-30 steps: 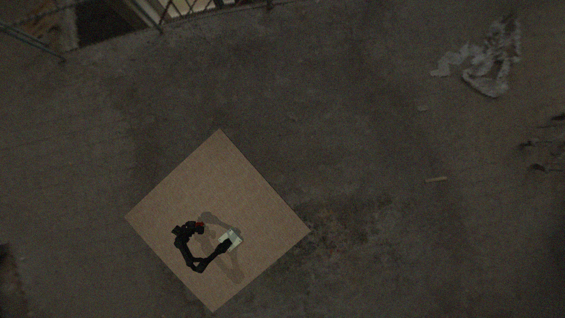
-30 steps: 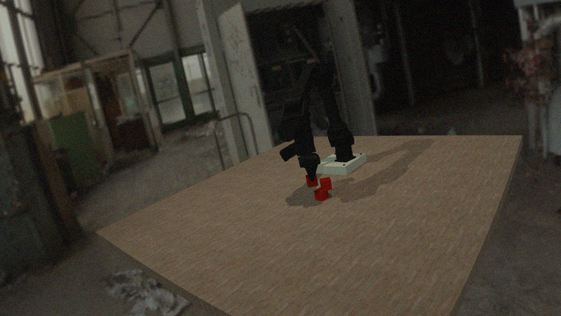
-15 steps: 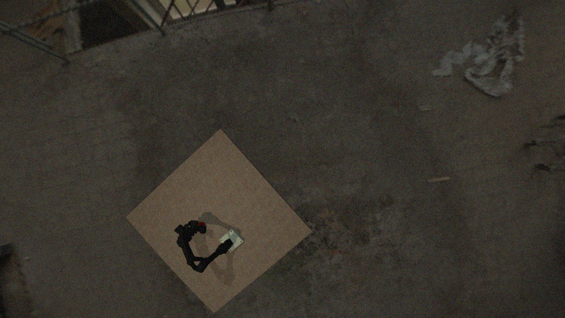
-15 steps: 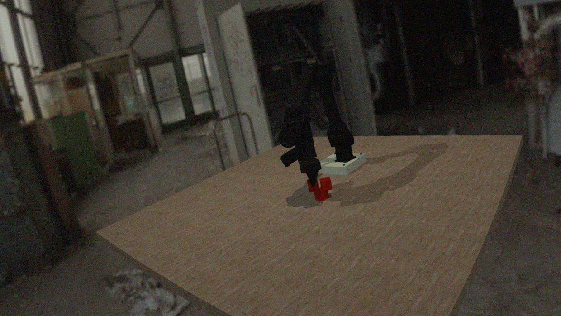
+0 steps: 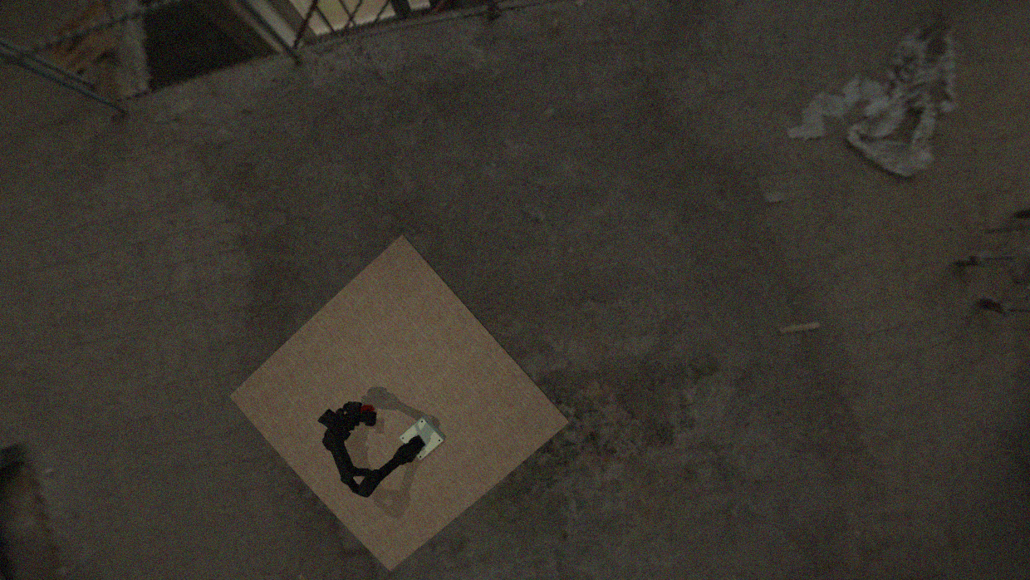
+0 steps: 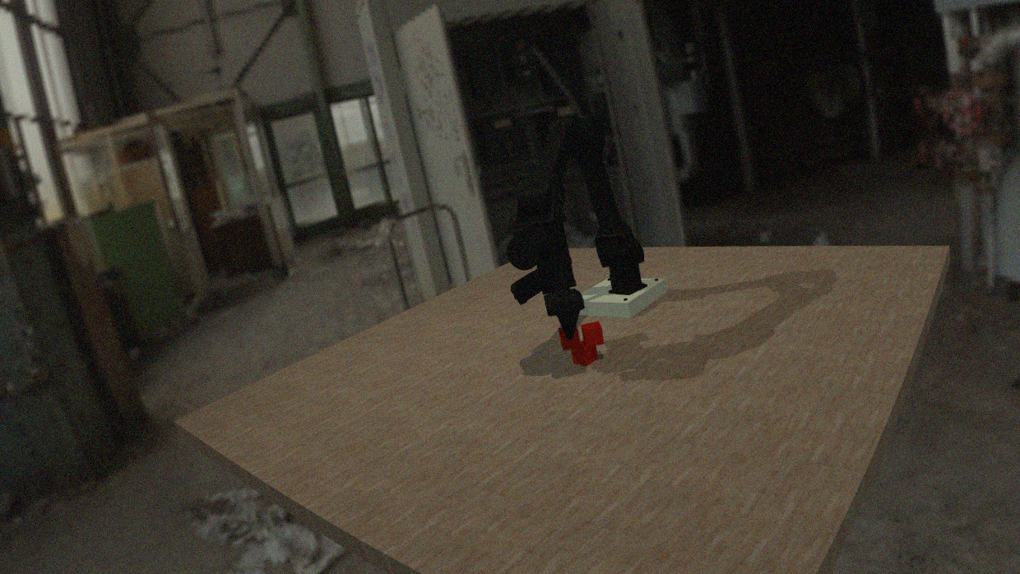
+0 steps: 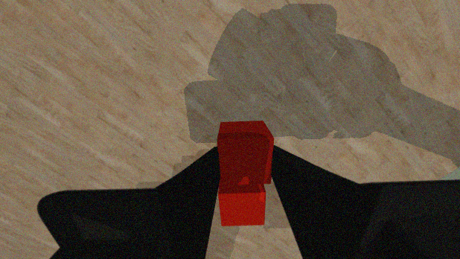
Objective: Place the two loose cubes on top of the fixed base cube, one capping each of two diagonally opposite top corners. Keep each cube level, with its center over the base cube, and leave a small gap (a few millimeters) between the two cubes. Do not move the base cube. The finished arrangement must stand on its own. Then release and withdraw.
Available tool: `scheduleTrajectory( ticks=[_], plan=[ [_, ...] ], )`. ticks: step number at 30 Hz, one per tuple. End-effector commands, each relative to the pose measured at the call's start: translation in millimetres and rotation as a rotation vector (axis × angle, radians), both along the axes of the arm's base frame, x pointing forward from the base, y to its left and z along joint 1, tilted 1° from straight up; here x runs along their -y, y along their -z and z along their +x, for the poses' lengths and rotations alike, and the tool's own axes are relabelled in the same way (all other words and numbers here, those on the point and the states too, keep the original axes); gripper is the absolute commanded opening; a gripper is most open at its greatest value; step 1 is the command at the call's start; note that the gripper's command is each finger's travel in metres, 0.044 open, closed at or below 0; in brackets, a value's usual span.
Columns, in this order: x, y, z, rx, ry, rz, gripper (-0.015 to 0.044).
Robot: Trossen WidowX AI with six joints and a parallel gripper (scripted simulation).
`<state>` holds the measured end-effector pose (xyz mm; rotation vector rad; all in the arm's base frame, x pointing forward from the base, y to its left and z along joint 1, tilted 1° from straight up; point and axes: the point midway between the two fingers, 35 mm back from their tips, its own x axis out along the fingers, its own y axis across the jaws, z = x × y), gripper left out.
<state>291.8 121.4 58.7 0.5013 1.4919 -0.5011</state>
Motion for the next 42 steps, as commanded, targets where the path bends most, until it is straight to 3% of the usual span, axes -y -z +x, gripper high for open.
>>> scheduleTrajectory(
  ticks=[1, 11, 15, 42],
  plan=[
    [0, 1, 0, -0.003, 0.005, 0.002, 0.0105],
    [0, 1, 0, -0.003, 0.005, 0.002, 0.0105],
    [0, 1, 0, -0.003, 0.005, 0.002, 0.0205],
    [0, -24, 0, -0.001, 0.0, 0.0, 0.0205]
  ],
)
